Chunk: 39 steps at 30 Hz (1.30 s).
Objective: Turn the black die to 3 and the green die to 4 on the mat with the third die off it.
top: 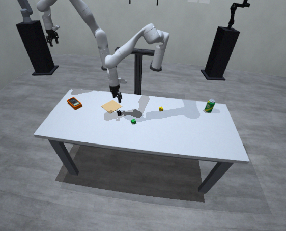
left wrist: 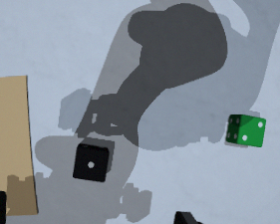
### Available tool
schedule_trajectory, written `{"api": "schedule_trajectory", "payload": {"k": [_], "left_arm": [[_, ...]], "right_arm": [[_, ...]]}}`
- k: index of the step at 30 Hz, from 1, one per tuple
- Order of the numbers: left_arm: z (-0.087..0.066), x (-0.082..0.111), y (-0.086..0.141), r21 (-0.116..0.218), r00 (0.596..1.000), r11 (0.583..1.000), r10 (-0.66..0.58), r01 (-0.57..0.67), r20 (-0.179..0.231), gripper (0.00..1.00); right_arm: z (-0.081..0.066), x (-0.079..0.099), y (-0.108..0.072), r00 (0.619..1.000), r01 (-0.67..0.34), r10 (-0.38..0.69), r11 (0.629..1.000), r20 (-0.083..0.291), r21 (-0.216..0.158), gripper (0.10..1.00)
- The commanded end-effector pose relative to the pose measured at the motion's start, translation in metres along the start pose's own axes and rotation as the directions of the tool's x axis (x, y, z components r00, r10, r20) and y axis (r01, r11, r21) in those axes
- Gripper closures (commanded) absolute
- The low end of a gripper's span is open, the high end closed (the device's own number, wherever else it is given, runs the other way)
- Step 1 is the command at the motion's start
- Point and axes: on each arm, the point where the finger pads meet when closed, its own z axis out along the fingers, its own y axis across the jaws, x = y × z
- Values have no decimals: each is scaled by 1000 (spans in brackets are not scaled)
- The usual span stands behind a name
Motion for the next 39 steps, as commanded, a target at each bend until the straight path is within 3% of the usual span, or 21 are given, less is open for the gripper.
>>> {"api": "schedule_trajectory", "payload": {"k": [1, 20, 26, 39], "left_arm": [[-1, -1, 0, -1, 1000, 1000, 0, 0, 2, 1], [-1, -5, -1, 4, 1000, 1000, -2, 2, 6, 1], [0, -49, -19, 63, 998, 998, -29, 26, 55, 1], [0, -49, -20, 64, 998, 998, -30, 26, 55, 1]], "right_arm": [[-4, 0, -11, 1000, 6, -6, 1000, 4, 5, 99], [-7, 2, -22, 1000, 11, -11, 1000, 6, 13, 99], [-7, 2, -22, 1000, 11, -11, 1000, 6, 13, 99], [-7, 2, -22, 1000, 11, -11, 1000, 6, 13, 99]]}}
